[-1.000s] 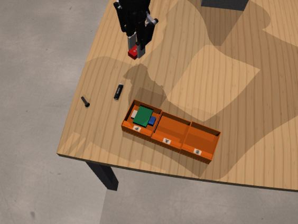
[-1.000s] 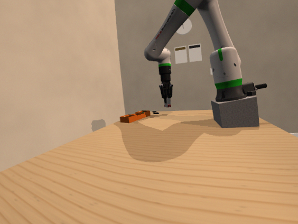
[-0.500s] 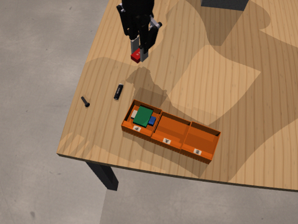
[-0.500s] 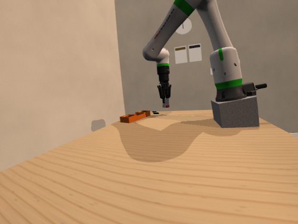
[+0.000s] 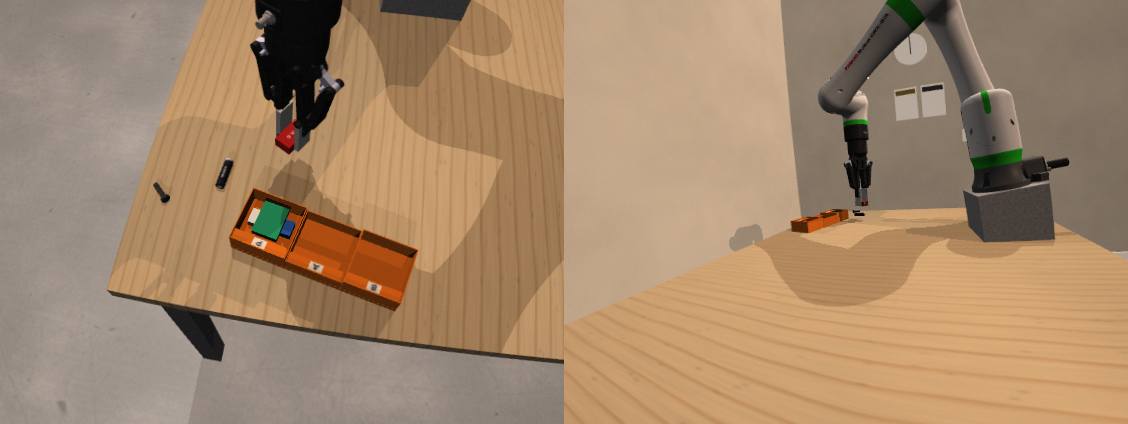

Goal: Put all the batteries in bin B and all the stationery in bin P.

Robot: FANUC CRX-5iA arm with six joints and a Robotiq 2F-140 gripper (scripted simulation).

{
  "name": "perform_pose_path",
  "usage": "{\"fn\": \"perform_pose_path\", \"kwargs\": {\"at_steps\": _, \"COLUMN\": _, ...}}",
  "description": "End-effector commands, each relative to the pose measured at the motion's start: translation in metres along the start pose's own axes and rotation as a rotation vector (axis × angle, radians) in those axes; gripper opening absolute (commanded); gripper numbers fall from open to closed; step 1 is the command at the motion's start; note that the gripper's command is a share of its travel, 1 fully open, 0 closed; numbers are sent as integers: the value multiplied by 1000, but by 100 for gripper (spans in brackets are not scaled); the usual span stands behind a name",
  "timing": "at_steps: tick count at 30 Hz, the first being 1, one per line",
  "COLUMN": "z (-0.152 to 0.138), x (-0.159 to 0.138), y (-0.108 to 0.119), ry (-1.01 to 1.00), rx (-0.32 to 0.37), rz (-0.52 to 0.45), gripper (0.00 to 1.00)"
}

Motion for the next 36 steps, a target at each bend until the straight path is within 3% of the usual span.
{"fn": "perform_pose_path", "kwargs": {"at_steps": 1, "z": 30, "x": -2, "y": 0, "ry": -1, "rx": 2, "rz": -1, "gripper": 22}}
{"fn": "perform_pose_path", "kwargs": {"at_steps": 5, "z": 42, "x": -2, "y": 0, "ry": -1, "rx": 2, "rz": -1, "gripper": 22}}
{"fn": "perform_pose_path", "kwargs": {"at_steps": 20, "z": 132, "x": -6, "y": 0, "ry": -1, "rx": 2, "rz": -1, "gripper": 22}}
{"fn": "perform_pose_path", "kwargs": {"at_steps": 24, "z": 141, "x": -6, "y": 0, "ry": -1, "rx": 2, "rz": -1, "gripper": 22}}
{"fn": "perform_pose_path", "kwargs": {"at_steps": 36, "z": 212, "x": -9, "y": -1, "ry": 402, "rx": 4, "rz": -6, "gripper": 22}}
Point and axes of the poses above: the point where the finger pads meet when closed, its own y axis back along the fingers, its own z axis across the jaws, x = y × z, the point moved 9 cm from there along y, back along the fingers, and after that the axes turned 13 degrees about -y, right-handed, at the moved point
